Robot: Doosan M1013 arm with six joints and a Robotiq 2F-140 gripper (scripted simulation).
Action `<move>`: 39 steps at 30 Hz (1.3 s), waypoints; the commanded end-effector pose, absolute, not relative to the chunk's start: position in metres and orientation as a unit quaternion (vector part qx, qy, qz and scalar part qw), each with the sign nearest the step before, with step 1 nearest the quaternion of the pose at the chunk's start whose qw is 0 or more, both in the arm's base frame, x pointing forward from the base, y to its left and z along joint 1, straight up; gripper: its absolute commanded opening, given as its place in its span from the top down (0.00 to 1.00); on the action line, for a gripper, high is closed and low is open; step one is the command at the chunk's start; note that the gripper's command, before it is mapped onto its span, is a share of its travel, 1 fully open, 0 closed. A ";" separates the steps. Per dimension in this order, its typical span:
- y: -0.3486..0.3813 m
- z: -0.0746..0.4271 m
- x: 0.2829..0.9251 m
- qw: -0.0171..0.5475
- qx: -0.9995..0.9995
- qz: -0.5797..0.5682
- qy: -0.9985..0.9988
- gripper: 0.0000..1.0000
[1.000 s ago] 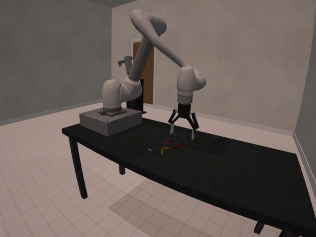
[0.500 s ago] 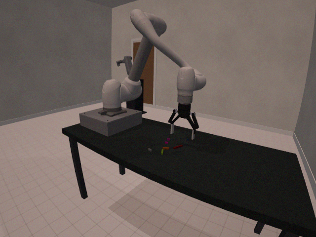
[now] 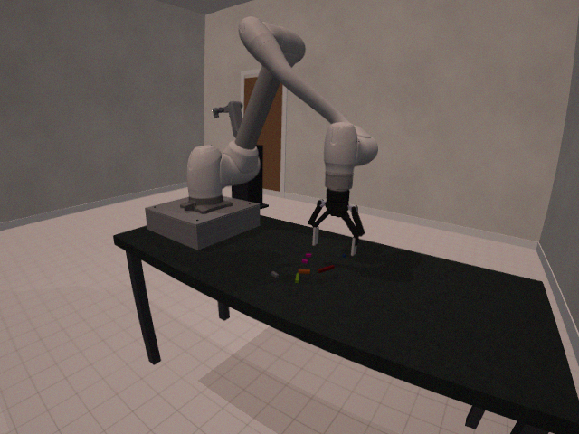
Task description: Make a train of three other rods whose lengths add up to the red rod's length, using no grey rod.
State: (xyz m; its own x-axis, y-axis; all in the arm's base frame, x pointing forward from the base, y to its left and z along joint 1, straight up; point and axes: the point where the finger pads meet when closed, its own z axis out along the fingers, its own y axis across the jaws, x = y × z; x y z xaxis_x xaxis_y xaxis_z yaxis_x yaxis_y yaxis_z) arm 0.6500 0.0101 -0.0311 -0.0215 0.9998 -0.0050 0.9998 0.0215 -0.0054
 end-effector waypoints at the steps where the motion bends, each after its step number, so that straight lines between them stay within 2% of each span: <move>1: 0.010 -0.031 0.650 0.000 -0.699 0.004 -0.715 0.00; 11: 0.019 -0.029 0.650 0.000 -0.673 0.004 -0.740 0.00; 26: 0.105 -0.012 0.644 0.001 -0.390 0.003 -0.921 0.00; 32: 0.120 -0.009 0.642 0.002 -0.336 0.003 -0.942 0.00; 33: 0.120 -0.009 0.642 0.002 -0.336 0.003 -0.942 0.85; 39: 0.120 -0.009 0.642 0.002 -0.336 0.003 -0.942 0.85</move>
